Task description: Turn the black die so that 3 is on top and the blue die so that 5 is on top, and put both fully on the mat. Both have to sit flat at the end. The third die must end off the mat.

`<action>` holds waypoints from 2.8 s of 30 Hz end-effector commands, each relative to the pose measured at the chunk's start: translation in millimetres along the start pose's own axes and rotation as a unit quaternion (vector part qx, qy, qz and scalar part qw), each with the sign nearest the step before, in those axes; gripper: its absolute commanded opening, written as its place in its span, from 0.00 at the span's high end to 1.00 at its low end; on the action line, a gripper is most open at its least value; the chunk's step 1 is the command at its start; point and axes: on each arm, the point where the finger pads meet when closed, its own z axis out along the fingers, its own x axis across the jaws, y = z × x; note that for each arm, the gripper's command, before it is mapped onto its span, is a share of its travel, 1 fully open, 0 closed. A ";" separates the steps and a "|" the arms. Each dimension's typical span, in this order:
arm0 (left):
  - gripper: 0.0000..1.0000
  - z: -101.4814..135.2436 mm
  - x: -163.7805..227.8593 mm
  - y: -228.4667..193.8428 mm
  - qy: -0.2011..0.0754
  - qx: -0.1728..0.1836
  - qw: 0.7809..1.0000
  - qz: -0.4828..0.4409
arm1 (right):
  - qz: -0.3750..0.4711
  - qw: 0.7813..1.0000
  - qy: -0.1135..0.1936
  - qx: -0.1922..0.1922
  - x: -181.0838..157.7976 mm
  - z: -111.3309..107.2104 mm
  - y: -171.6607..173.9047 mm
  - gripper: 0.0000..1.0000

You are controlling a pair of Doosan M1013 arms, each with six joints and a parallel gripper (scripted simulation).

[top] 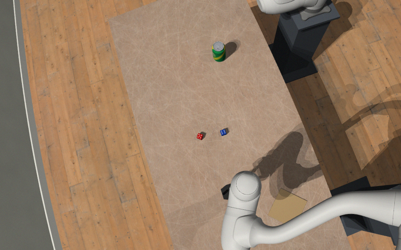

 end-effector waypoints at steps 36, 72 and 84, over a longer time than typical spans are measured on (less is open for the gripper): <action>0.21 42.9 0.3 -0.4 0.000 0.001 1.000 0.000 | 0.000 1.000 0.000 0.000 0.1 -0.4 -0.1 0.00; 0.21 55.7 0.4 -0.4 0.000 0.001 1.000 0.000 | 0.000 1.000 0.000 0.000 0.1 -0.4 -0.1 0.00; 0.21 76.3 0.4 -0.5 0.000 0.001 1.000 0.000 | 0.000 1.000 0.000 0.000 0.1 -0.4 -0.1 0.00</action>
